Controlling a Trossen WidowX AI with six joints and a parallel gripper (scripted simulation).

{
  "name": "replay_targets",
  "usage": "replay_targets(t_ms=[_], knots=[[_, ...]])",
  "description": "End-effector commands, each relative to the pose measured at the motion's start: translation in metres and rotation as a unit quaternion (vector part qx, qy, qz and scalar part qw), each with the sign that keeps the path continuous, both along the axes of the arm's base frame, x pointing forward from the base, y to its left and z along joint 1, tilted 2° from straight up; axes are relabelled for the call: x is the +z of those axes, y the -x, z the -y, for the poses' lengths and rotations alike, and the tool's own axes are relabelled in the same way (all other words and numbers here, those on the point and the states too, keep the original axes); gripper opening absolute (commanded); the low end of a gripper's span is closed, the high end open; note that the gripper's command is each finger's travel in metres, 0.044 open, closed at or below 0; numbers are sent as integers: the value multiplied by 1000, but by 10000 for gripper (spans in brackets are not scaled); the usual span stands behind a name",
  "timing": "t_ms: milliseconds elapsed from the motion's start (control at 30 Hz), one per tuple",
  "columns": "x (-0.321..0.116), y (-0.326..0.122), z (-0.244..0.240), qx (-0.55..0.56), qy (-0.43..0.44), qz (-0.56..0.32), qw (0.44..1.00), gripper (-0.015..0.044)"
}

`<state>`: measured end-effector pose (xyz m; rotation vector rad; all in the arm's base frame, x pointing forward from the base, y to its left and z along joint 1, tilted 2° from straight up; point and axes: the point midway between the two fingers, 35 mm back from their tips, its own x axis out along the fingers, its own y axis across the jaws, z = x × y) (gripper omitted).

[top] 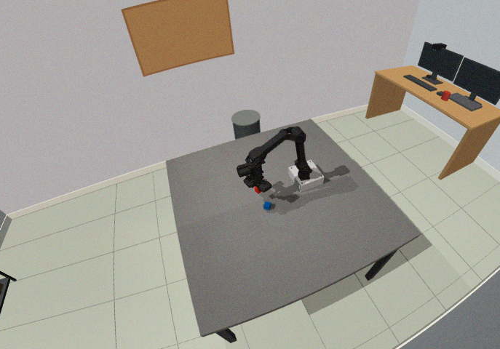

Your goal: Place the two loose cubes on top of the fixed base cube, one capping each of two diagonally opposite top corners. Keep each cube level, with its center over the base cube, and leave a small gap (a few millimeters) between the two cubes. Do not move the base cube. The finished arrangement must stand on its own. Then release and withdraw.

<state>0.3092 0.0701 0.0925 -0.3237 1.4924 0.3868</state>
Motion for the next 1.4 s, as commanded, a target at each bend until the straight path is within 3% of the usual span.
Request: replay_targets(t_ms=[0,667,1367], knots=[[-3,3,-2,-56,0,-3,998,105],[-13,12,-20,-362,-12,-18,932,105],[-23,24,-36,-645,-23,-33,763,105]])
